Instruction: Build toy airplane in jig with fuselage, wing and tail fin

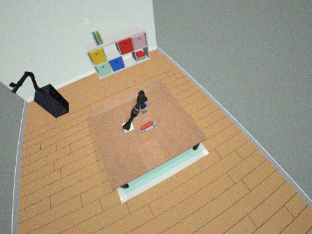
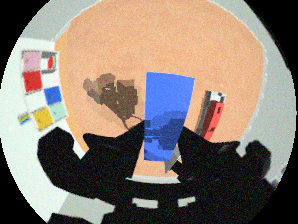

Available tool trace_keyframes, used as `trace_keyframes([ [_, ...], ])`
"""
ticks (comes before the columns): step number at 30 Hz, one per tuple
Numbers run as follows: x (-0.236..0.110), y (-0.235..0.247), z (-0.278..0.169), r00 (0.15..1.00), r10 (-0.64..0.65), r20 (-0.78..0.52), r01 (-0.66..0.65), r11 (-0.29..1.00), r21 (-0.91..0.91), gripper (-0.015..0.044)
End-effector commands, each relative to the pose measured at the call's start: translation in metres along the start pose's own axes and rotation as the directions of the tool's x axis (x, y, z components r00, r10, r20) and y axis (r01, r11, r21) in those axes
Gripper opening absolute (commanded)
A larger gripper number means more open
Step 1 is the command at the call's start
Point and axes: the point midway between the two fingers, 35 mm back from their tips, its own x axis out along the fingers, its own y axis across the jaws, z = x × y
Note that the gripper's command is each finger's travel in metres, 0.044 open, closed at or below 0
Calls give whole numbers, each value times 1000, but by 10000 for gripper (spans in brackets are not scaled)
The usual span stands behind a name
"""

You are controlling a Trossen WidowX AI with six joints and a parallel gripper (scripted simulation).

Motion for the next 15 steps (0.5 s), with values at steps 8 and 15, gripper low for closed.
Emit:
trace_keyframes([
  [8,-1,-34,2,1000,8,-4,-7,985,171,0],
  [15,-1,-58,1,1000,10,-4,-9,958,286,0],
])
